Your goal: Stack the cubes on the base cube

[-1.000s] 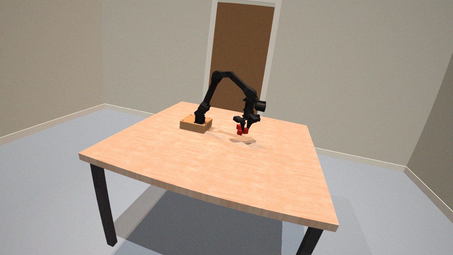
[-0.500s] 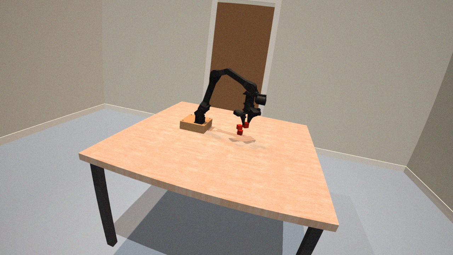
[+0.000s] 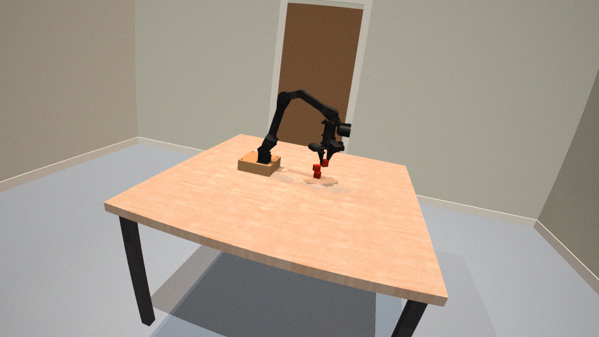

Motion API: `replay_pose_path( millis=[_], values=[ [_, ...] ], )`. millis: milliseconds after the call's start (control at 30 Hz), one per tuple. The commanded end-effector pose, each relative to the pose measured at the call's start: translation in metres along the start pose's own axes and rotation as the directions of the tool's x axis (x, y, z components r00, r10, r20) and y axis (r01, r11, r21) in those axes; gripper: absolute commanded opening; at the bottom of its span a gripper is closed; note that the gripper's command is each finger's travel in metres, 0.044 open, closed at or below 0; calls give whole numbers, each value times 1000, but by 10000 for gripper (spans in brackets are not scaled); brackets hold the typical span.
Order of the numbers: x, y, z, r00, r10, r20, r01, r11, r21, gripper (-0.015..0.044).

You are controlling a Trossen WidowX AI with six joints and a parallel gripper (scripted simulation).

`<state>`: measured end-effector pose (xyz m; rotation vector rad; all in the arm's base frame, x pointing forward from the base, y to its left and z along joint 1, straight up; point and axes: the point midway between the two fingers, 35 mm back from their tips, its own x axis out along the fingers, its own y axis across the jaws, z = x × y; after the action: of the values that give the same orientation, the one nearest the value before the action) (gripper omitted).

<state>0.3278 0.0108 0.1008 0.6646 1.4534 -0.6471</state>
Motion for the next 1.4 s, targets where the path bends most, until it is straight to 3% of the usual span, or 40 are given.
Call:
replay_pose_path(
  millis=[0,567,1000,1367],
  values=[
    [0,6,-13,1000,7,5,-7,1000,21,105],
    [7,22,-61,1000,8,1,-8,997,81,105],
    [38,21,-63,1000,3,13,-4,998,62,105],
    [38,21,-63,1000,3,14,-3,998,62,105]
  ],
)
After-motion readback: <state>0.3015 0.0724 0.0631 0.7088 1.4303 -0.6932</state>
